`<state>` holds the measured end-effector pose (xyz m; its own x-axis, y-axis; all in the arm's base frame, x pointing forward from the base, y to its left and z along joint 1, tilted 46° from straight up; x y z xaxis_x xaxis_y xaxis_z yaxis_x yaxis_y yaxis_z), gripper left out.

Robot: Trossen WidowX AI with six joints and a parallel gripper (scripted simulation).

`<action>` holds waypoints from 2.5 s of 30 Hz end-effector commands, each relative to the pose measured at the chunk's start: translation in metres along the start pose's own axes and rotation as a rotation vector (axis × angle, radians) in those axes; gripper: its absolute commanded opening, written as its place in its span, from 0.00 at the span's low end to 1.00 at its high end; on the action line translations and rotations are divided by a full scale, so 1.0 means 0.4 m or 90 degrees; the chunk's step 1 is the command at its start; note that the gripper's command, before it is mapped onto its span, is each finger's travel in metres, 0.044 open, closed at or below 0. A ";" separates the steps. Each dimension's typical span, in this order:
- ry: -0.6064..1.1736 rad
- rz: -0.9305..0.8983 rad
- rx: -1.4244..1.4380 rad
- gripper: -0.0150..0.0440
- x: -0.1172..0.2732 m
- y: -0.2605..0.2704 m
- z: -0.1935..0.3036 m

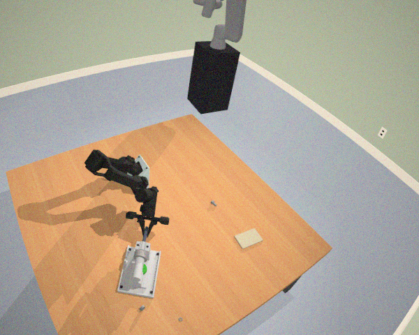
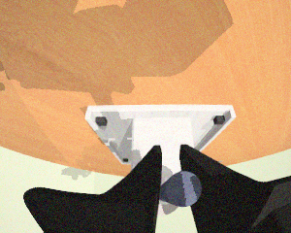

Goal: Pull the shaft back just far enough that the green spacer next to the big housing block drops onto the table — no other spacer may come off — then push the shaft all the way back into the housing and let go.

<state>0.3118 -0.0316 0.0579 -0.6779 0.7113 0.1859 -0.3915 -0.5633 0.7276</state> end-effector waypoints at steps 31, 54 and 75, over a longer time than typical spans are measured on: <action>0.003 -0.004 -0.005 0.25 -0.027 0.008 0.031; 0.003 -0.004 -0.005 0.25 -0.043 0.012 0.046; 0.003 -0.004 -0.005 0.25 -0.056 0.015 0.060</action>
<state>0.3351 -0.0398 0.0707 -0.6777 0.7120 0.1838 -0.3940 -0.5627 0.7267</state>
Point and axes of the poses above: the point midway between the two fingers, 35 mm back from their tips, its own x axis back along the fingers, its own y axis across the jaws, z = x × y, the point moved 3 cm from there along x, back along the fingers, and after that the axes turned 13 degrees about x, right-handed, at the moved point
